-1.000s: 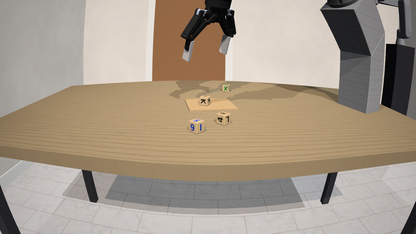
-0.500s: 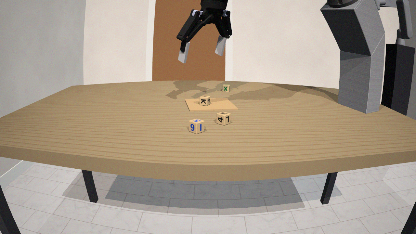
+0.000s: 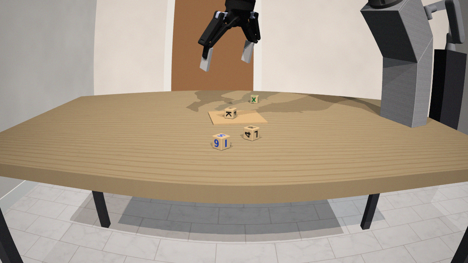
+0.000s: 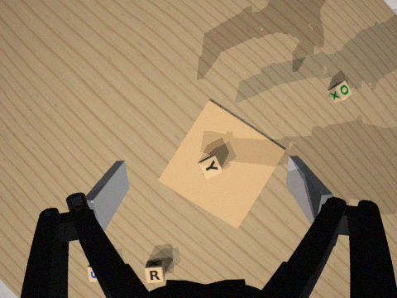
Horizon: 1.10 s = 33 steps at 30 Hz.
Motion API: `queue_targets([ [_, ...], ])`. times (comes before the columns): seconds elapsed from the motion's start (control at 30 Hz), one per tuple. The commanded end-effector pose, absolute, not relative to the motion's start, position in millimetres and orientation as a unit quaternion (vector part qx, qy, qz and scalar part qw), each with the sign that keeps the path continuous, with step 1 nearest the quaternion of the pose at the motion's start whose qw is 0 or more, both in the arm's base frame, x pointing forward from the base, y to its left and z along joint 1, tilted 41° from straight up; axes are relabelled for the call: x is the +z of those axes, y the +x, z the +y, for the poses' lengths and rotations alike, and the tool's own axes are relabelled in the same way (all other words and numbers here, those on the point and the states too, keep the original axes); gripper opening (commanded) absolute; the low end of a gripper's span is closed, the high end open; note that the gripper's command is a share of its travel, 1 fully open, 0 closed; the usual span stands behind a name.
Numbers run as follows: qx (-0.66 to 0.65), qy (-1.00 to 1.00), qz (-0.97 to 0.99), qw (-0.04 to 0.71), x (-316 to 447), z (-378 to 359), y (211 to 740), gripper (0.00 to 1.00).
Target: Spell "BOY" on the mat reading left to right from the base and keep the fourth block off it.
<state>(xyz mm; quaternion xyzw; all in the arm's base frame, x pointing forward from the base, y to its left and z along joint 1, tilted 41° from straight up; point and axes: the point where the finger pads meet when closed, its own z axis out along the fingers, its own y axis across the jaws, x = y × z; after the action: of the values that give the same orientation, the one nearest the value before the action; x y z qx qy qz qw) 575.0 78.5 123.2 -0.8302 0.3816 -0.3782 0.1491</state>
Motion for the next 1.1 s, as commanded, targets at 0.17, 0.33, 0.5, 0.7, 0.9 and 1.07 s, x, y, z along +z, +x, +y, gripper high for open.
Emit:
queue_targets([
  [0.17, -0.386, -0.827, 0.361, 0.189, 124.3, 79.1, 577.6, 1.0],
  [0.33, -0.386, -0.827, 0.361, 0.189, 124.3, 79.1, 577.6, 1.0],
  [0.5, -0.386, -0.829, 0.36, 0.187, 126.4, 81.2, 581.8, 1.0],
  [0.7, -0.386, -0.829, 0.36, 0.187, 126.4, 81.2, 581.8, 1.0],
  [0.9, -0.386, -0.829, 0.36, 0.187, 126.4, 81.2, 581.8, 1.0],
  [1.07, -0.385, -0.831, 0.357, 0.185, 128.8, 83.6, 586.5, 1.0],
])
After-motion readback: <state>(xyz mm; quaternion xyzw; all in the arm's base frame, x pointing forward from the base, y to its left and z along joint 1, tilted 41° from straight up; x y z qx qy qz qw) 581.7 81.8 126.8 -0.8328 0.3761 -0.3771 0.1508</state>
